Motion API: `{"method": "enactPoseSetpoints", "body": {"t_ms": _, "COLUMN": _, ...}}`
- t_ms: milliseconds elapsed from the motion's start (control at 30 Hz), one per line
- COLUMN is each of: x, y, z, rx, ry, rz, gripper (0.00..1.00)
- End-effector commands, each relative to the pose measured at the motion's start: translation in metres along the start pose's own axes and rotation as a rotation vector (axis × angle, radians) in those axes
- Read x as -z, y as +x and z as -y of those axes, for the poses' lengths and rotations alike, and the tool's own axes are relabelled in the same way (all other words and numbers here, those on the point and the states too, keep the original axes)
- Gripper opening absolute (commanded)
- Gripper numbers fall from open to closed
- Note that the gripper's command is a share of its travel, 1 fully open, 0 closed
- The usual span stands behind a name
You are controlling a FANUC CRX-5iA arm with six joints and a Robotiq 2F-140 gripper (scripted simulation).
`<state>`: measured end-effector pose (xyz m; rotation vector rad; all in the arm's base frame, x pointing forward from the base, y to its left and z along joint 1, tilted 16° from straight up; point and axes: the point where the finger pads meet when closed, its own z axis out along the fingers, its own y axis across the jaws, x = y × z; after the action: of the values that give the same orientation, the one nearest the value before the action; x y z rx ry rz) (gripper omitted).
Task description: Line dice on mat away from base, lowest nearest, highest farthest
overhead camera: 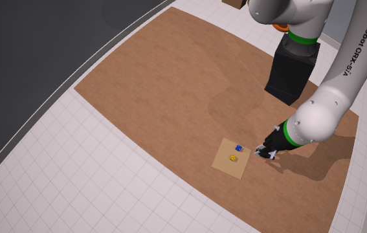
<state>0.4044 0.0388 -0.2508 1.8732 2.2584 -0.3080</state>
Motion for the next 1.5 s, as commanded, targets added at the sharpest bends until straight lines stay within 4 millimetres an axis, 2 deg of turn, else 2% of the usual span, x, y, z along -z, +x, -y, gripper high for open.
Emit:
{"method": "enactPoseSetpoints", "body": {"t_ms": 0, "x": 0.000, "y": 0.000, "z": 0.000, "rx": 0.000, "ry": 0.000, "rz": 0.000, "gripper": 0.09}}
{"method": "enactPoseSetpoints", "body": {"t_ms": 900, "x": 0.004, "y": 0.000, "z": 0.000, "rx": 0.000, "ry": 0.000, "rz": 0.000, "gripper": 0.09}}
{"method": "enactPoseSetpoints", "body": {"t_ms": 1067, "x": 0.024, "y": 0.000, "z": 0.000, "rx": 0.000, "ry": 0.000, "rz": 0.000, "gripper": 0.09}}
{"method": "enactPoseSetpoints", "body": {"t_ms": 1133, "x": 0.024, "y": 0.000, "z": 0.000, "rx": 0.000, "ry": 0.000, "rz": 0.000, "gripper": 0.09}}
{"method": "enactPoseSetpoints", "body": {"t_ms": 1333, "x": 0.074, "y": 0.000, "z": 0.000, "rx": 0.000, "ry": 0.000, "rz": 0.000, "gripper": 0.09}}
{"method": "enactPoseSetpoints", "body": {"t_ms": 1467, "x": 0.096, "y": 0.000, "z": 0.000, "rx": 0.000, "ry": 0.000, "rz": 0.000, "gripper": 0.09}}
